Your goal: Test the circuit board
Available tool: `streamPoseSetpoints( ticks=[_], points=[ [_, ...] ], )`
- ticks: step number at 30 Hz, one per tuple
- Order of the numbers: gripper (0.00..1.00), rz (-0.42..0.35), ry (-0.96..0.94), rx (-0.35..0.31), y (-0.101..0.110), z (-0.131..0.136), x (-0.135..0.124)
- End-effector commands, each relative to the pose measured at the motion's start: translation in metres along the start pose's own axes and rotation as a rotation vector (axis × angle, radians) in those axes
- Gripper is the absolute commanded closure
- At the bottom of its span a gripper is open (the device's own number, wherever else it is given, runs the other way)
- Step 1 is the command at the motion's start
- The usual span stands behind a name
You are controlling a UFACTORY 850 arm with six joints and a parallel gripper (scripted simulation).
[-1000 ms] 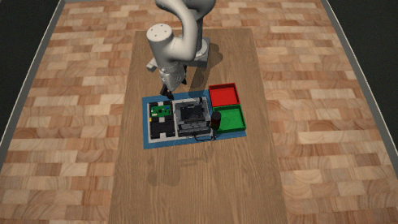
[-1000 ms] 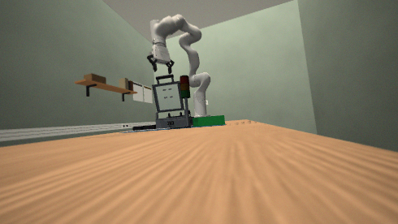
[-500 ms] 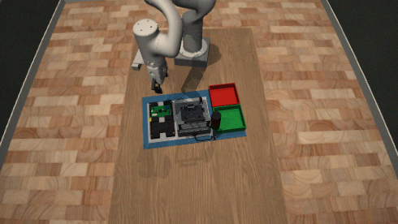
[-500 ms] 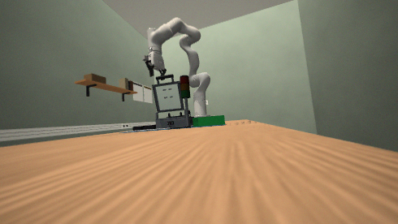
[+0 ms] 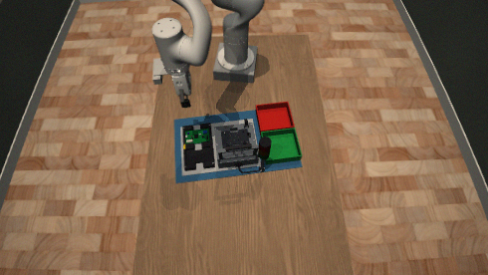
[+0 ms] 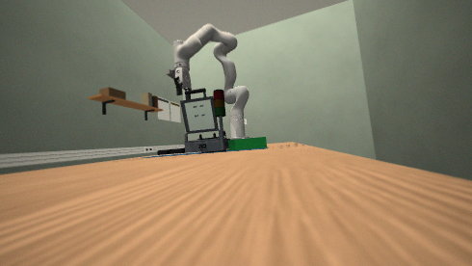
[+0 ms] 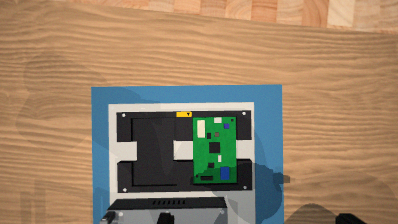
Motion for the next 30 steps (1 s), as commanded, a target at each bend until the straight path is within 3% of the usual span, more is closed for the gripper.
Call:
streamPoseSetpoints(
  ticks=[1,30],
  points=[
    [0.00,0.000,0.021,0.003,0.0004,0.0015,0.0035],
    [0.00,-0.002,0.022,0.002,-0.0064,0.0016,0.0036]
  ],
)
Point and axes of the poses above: the point where the finger pads meet when closed, its own y axis back along the fingers, its own z axis across the jaws, x = y × z, the point moved 4 cm from there along y, back along the fingers, and after that the axes turned 13 degrees about -y, right-handed, at the moved point
